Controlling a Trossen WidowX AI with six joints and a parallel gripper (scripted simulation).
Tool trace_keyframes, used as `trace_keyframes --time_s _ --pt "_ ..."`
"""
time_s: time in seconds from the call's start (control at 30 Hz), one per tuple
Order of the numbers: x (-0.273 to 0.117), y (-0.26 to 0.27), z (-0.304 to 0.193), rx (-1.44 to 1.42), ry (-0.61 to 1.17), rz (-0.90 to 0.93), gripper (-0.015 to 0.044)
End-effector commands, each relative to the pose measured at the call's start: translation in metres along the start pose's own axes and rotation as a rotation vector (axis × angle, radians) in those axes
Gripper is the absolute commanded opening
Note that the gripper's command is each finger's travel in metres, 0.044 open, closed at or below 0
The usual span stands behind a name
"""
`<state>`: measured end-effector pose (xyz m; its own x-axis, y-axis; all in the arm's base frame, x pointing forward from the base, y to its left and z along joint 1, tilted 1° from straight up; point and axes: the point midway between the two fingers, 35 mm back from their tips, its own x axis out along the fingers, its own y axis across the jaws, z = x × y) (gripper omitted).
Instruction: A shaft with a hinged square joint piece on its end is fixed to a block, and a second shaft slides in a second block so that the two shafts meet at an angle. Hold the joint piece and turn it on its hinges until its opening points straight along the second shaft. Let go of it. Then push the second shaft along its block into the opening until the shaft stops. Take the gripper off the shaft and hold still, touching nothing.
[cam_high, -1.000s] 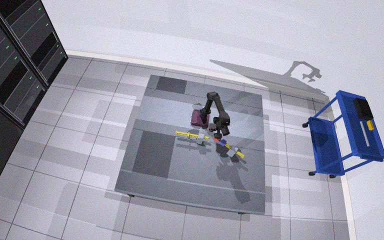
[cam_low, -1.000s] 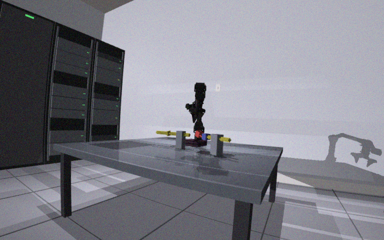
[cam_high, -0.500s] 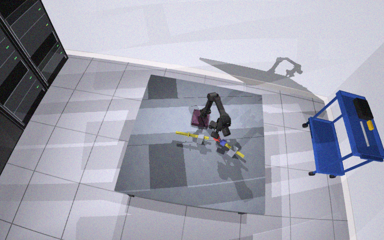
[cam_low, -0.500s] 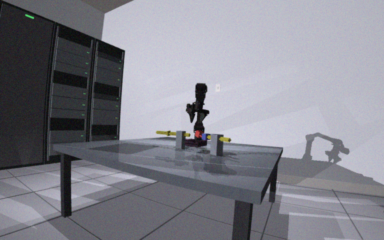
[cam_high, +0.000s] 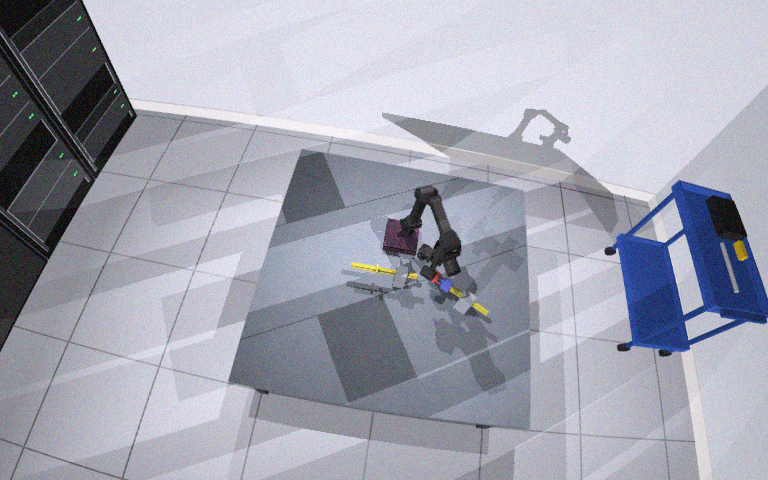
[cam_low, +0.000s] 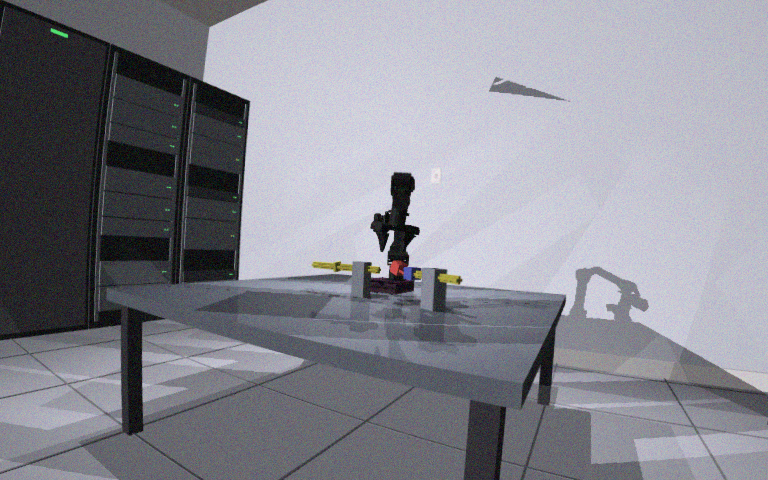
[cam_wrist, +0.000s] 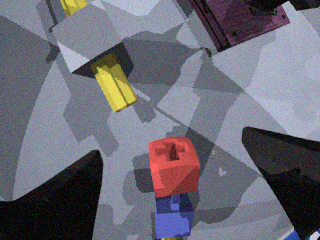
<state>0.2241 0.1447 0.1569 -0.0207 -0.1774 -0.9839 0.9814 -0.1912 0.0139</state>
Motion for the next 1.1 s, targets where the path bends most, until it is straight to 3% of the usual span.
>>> trace_keyframes --time_s 0.0,0.37,1.07 --pt "0.016 0.000 -0.002 0.002 -0.012 -0.003 0.0440" --pt "0.058 -0.003 -0.007 0.002 -0.017 -0.008 0.0440" --pt "0.066 -0.003 -0.037 0.002 -0.014 -0.008 0.0440"
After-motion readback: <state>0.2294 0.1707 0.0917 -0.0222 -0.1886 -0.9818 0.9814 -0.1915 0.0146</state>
